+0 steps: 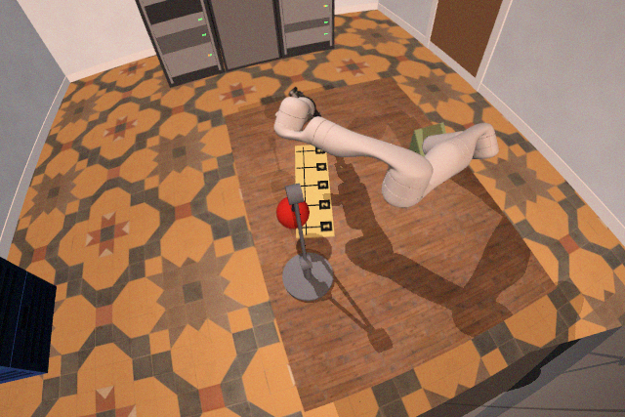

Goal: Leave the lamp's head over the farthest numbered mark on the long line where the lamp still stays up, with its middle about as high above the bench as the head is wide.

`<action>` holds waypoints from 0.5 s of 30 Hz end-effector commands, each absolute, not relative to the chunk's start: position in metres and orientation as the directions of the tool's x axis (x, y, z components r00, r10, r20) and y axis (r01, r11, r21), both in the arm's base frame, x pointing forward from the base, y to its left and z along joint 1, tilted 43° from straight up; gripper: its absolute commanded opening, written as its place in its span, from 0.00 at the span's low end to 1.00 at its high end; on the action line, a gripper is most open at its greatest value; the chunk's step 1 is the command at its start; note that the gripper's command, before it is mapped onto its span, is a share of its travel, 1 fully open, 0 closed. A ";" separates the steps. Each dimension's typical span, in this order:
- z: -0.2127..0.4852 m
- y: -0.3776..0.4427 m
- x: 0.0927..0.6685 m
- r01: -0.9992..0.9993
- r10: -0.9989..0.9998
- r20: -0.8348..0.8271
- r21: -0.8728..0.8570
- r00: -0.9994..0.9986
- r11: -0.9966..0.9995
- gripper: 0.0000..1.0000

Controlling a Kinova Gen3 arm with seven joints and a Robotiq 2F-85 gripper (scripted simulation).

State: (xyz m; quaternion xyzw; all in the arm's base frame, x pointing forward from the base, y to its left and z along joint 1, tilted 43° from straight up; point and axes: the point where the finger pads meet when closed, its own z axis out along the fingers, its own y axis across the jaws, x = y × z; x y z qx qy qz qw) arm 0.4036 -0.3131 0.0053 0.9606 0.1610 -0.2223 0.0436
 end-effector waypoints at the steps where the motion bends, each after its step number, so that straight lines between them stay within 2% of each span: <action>1: 0.007 -0.319 0.410 0.294 0.264 -0.455 -0.006 0.850 -0.956 1.00; 15: 0.034 -0.306 0.437 0.083 0.136 -0.534 -0.123 0.834 -0.989 1.00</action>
